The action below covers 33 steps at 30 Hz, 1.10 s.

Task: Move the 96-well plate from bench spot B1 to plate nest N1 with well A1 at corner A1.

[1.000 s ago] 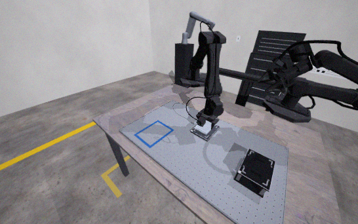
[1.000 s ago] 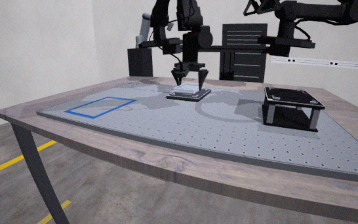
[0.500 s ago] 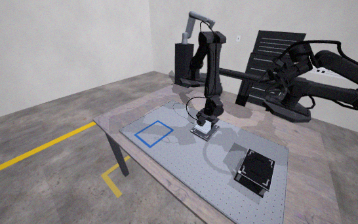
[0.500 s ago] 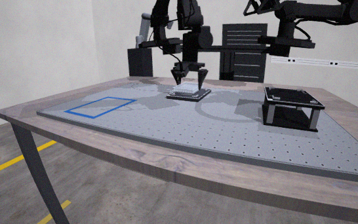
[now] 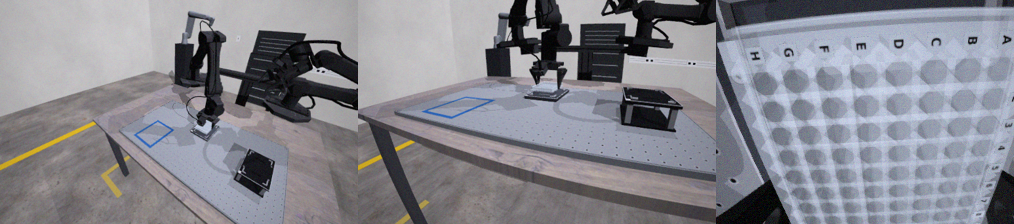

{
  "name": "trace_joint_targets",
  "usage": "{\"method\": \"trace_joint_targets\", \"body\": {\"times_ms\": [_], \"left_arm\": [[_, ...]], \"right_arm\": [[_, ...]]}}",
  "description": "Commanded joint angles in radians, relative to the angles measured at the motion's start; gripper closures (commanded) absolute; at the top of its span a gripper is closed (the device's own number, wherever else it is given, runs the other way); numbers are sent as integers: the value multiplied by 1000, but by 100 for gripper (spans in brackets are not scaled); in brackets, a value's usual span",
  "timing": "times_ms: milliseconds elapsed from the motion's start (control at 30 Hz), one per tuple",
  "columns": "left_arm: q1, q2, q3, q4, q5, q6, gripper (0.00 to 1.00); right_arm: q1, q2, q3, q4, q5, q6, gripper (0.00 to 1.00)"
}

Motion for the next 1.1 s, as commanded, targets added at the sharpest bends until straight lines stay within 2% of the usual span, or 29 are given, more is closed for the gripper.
{"method": "trace_joint_targets", "body": {"times_ms": [0,267,800,967,1067], "left_arm": [[-10,-11,6,-13,-8,-7,0],[-10,-11,6,-13,-8,-7,0],[-10,-11,6,-13,-8,-7,0],[-10,-11,6,-13,-8,-7,0],[-10,-11,6,-13,-8,-7,0]], "right_arm": [[-3,-36,28,-18,-4,-5,18],[0,-3,5,23,4,-3,18],[-13,89,35,109,2,-12,18],[1,11,-30,73,1,10,18],[1,17,-31,74,1,10,18]]}}
